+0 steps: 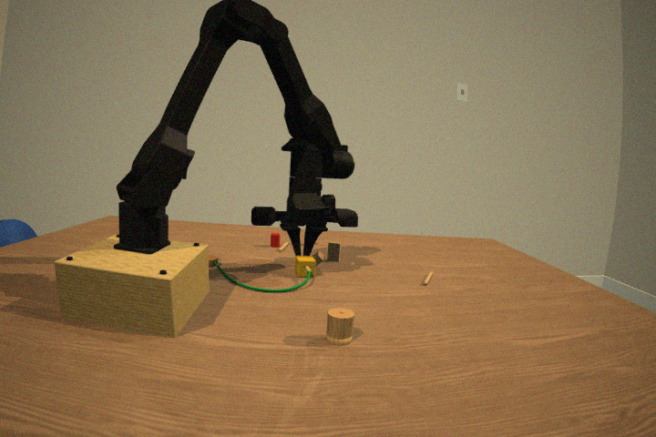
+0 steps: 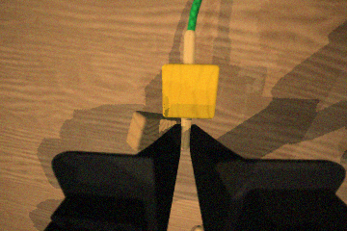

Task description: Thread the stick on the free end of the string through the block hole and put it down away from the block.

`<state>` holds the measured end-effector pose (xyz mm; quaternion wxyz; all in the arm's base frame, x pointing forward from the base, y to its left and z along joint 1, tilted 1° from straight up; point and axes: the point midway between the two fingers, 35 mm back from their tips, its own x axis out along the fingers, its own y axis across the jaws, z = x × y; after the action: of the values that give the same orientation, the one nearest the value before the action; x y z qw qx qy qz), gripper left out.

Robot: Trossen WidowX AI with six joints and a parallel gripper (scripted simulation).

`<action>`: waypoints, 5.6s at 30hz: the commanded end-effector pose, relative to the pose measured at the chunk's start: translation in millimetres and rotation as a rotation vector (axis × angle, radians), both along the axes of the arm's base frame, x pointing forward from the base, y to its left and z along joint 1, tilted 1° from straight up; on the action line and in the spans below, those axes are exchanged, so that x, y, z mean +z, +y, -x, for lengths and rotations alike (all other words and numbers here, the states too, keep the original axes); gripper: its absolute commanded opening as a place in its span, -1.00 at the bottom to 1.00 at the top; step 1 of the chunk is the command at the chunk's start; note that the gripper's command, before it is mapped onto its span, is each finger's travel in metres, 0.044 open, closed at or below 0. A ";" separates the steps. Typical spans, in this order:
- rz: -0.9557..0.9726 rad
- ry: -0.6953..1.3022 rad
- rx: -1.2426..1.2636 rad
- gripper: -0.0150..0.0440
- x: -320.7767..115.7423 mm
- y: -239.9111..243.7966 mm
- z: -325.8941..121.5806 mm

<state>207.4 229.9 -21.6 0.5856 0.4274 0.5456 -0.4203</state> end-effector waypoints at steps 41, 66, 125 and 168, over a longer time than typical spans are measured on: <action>0.012 -0.007 0.000 -0.49 -2.1 46.0 15.5; 0.009 -0.010 -0.020 -0.49 -1.9 80.4 26.2; -0.003 -0.016 -0.010 1.00 92.9 98.6 28.0; -0.003 -0.016 -0.010 1.00 92.9 98.6 28.0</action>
<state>179.4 328.4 71.1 0.5872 0.4342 0.5392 -0.4194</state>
